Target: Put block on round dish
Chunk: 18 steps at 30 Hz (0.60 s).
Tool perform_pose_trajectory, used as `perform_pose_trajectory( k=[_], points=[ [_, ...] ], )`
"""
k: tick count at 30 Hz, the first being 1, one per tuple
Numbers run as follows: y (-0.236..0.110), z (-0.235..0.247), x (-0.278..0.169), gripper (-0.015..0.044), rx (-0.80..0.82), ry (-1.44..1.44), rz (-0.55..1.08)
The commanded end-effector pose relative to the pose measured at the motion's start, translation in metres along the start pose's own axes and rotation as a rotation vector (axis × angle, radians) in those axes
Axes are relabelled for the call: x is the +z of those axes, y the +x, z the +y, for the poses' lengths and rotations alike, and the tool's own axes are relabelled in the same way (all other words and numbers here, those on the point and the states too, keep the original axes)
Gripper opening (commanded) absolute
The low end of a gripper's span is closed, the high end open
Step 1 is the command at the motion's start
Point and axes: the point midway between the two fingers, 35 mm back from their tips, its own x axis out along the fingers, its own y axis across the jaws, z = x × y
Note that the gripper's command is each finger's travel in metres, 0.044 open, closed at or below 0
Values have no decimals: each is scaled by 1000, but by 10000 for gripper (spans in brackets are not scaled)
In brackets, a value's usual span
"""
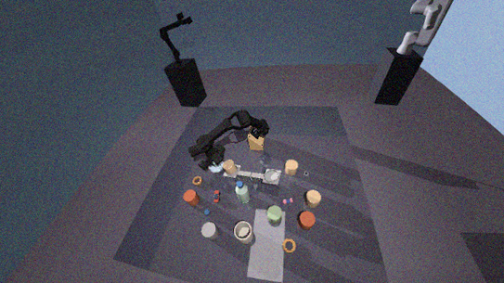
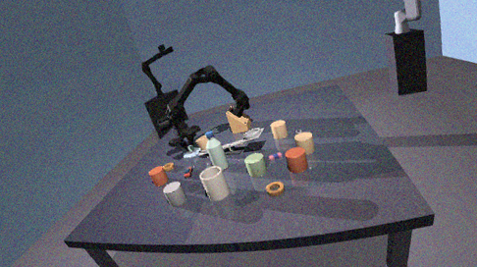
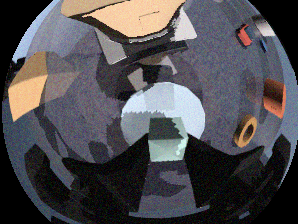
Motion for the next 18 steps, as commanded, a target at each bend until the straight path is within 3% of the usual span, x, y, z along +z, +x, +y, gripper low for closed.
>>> perform_pose_trajectory(
  k=[1, 4, 18],
  points=[
    [6, 1, 0, 0, -1, 9, -6],
    [10, 1, 0, 0, -1, 9, -6],
    [7, 1, 0, 368, 3, 2, -1]
  ],
)
